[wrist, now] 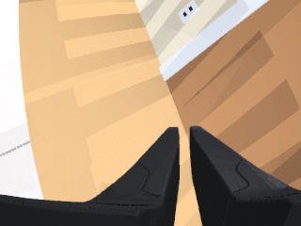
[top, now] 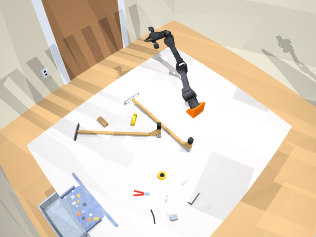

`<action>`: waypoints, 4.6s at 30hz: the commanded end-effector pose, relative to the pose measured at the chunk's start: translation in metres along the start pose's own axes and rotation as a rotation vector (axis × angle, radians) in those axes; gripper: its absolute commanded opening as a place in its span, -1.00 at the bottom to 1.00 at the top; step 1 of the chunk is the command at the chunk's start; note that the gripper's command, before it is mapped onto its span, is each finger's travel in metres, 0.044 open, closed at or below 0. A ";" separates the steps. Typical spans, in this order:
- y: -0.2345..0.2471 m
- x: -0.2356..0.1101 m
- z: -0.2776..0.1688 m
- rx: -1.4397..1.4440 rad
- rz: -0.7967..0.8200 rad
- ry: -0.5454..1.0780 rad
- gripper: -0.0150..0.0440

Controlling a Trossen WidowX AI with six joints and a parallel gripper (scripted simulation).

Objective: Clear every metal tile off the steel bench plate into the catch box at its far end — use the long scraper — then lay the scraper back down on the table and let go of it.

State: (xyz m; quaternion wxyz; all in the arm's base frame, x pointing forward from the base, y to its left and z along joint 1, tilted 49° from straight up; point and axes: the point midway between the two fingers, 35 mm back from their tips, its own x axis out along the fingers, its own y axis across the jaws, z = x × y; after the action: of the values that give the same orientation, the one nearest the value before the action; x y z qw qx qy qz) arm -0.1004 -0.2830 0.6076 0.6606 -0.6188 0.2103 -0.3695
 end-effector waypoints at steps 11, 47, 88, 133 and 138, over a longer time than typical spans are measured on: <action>-0.023 -0.005 0.046 0.024 -0.043 0.013 -0.49; -0.056 -0.006 0.161 0.098 -0.129 0.017 -0.49; -0.053 0.014 0.294 0.182 -0.186 -0.020 -0.49; -0.003 0.061 0.428 0.281 -0.183 -0.085 -0.49; 0.006 0.068 0.441 0.293 -0.178 -0.092 -0.49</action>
State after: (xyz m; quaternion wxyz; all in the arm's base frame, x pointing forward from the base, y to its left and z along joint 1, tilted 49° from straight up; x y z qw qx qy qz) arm 0.2544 -0.0456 0.6830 0.7144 -0.5492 0.0699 -0.4279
